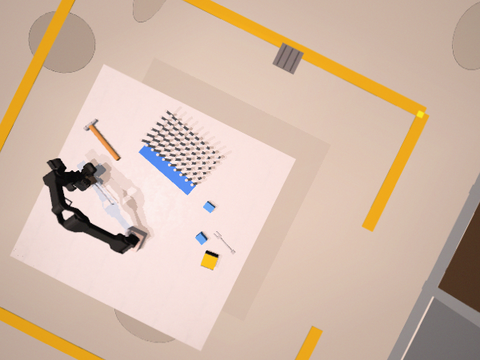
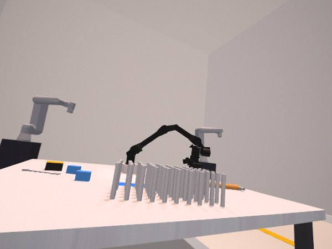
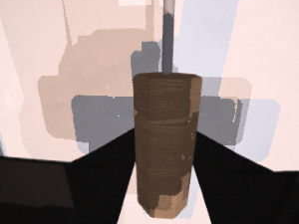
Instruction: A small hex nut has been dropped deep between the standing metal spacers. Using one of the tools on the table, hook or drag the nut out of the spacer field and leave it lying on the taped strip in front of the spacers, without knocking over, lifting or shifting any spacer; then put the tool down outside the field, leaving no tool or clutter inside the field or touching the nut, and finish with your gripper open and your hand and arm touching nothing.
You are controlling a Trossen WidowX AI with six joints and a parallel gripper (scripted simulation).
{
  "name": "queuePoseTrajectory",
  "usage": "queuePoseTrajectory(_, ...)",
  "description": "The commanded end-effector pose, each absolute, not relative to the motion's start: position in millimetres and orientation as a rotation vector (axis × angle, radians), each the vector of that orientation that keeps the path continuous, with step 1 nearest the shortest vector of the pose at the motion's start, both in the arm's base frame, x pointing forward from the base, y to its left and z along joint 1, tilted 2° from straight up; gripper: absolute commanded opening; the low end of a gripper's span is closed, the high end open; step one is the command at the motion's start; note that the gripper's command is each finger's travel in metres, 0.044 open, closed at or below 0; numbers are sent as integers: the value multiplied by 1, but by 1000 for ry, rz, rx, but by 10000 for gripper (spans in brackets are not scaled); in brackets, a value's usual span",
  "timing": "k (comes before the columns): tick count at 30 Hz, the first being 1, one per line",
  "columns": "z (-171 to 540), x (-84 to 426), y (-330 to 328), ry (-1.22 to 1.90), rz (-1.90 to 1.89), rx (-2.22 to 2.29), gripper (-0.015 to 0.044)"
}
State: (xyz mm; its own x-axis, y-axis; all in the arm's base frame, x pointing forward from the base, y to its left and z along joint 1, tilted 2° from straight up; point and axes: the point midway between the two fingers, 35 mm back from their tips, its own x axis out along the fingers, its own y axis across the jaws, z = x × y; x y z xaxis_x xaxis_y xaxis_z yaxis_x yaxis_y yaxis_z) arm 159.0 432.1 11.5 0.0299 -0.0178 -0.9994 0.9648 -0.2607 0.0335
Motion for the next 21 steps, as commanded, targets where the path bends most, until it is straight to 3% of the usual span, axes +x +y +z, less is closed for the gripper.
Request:
queuePoseTrajectory(1,48,159,435,1055,-1365,1432,0)
queuePoseTrajectory(21,47,159,435,1269,-1033,1092,0)
